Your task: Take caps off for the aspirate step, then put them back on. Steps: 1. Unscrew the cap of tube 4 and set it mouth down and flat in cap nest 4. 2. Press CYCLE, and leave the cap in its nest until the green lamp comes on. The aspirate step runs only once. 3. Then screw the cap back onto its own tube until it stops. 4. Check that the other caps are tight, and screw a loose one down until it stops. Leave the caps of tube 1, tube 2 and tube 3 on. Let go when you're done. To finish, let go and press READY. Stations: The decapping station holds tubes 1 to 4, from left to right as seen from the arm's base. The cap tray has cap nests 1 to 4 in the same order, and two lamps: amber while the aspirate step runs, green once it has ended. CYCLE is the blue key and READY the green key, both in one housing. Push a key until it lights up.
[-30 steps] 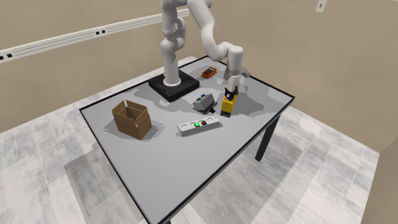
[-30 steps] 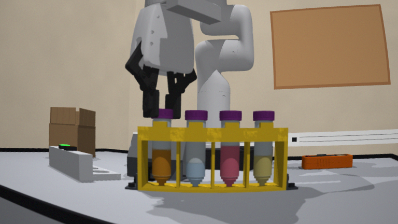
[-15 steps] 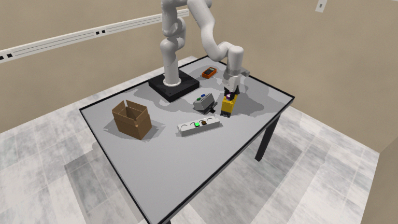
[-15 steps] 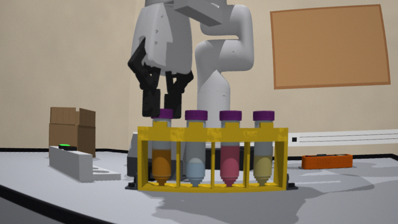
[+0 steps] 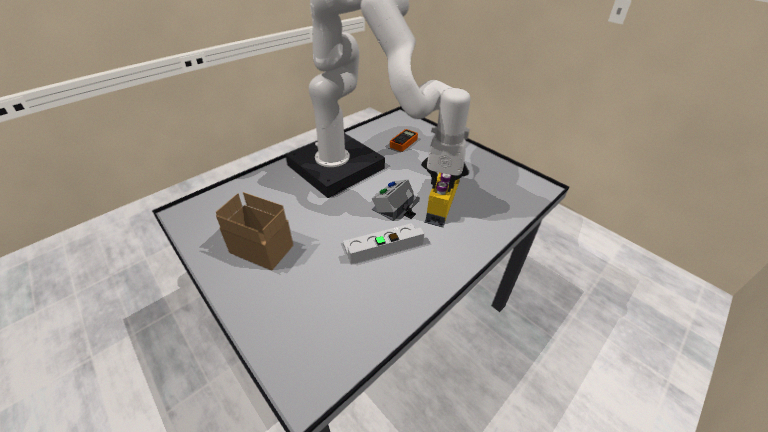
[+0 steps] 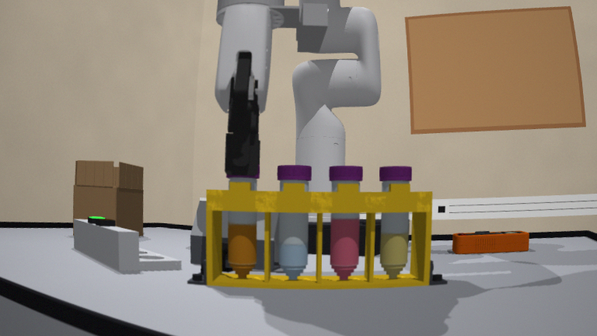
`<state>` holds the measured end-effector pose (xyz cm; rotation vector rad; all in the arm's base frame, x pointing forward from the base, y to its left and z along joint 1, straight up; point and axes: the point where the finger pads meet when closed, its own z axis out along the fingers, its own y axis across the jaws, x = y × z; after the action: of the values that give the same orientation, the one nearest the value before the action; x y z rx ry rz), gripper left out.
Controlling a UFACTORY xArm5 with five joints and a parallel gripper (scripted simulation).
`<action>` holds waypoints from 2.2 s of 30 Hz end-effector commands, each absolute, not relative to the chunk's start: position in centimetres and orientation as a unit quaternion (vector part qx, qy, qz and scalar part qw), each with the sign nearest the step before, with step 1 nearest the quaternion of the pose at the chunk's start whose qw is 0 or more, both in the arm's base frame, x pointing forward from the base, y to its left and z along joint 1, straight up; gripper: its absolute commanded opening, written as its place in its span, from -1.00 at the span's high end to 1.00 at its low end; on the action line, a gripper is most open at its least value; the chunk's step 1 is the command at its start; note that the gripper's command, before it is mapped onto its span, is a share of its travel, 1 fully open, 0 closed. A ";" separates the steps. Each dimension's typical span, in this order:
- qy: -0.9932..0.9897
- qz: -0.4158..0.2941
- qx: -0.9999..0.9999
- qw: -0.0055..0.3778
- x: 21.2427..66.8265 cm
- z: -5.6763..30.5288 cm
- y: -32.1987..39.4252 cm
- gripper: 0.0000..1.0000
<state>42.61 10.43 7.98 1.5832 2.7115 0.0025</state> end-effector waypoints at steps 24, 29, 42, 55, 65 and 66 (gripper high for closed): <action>0.987 0.003 0.160 0.002 42.7 8.1 10.5 1.00; 0.987 0.003 0.160 0.002 42.7 8.1 10.5 1.00; 0.944 0.003 0.329 0.001 42.7 8.1 10.5 1.00; 0.823 0.003 0.568 0.001 42.7 8.0 10.5 1.00; 0.654 0.003 0.756 0.000 42.7 8.0 10.5 1.00; 0.637 0.003 0.771 0.000 42.7 8.0 10.5 1.00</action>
<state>42.62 10.43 7.92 2.1747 2.2661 0.0020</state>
